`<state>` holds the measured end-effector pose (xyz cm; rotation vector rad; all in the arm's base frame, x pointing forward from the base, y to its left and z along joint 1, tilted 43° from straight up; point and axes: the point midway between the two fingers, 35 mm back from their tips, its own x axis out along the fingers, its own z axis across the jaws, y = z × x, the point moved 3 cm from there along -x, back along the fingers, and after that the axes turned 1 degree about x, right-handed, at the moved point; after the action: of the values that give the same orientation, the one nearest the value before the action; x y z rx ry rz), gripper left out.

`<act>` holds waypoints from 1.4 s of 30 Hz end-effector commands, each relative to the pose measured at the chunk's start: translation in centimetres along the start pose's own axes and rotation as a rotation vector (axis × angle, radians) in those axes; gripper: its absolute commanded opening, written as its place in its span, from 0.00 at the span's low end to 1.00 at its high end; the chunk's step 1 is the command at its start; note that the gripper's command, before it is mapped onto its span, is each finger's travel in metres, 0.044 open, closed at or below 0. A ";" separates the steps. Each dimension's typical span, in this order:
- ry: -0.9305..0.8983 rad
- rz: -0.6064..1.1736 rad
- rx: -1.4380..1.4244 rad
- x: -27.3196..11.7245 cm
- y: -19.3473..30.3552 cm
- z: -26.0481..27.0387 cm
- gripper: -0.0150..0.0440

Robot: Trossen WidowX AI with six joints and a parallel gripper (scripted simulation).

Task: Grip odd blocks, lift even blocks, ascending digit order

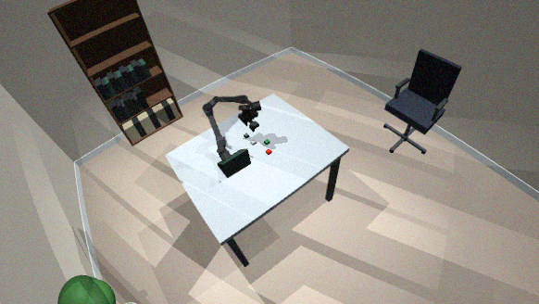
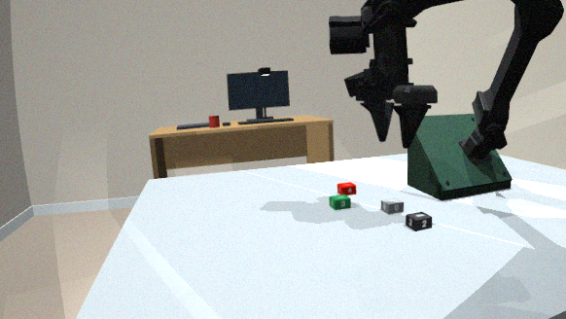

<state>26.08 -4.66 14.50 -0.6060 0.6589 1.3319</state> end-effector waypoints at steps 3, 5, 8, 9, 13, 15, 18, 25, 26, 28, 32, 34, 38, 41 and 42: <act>-0.004 0.006 0.003 0.1 0.0 -3.0 0.93; -0.002 0.005 0.004 1.2 -0.2 -3.0 0.93; -0.002 0.004 0.003 5.9 -0.2 -3.0 0.93; -0.005 0.004 0.003 7.2 -0.1 -2.9 0.93; -0.007 0.005 0.002 8.2 0.0 -2.9 0.93; -0.007 0.005 0.002 8.2 0.0 -2.9 0.93; -0.007 0.004 0.002 8.6 0.0 -2.9 0.93; -0.007 0.004 0.002 9.7 0.0 -2.9 0.93; -0.007 0.004 0.002 9.9 0.0 -2.9 0.93; -0.007 0.004 0.002 10.2 0.0 -2.9 0.93; -0.008 0.004 0.002 10.8 0.0 -2.8 0.93; -0.008 0.004 0.002 11.1 0.0 -2.8 0.93; -0.009 0.004 0.002 11.7 0.1 -2.8 0.93; -0.009 0.004 0.002 11.8 0.1 -2.8 0.89; -0.009 0.004 0.002 11.8 0.1 -2.8 0.84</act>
<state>27.21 1.00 4.08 -0.6049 0.6546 1.3362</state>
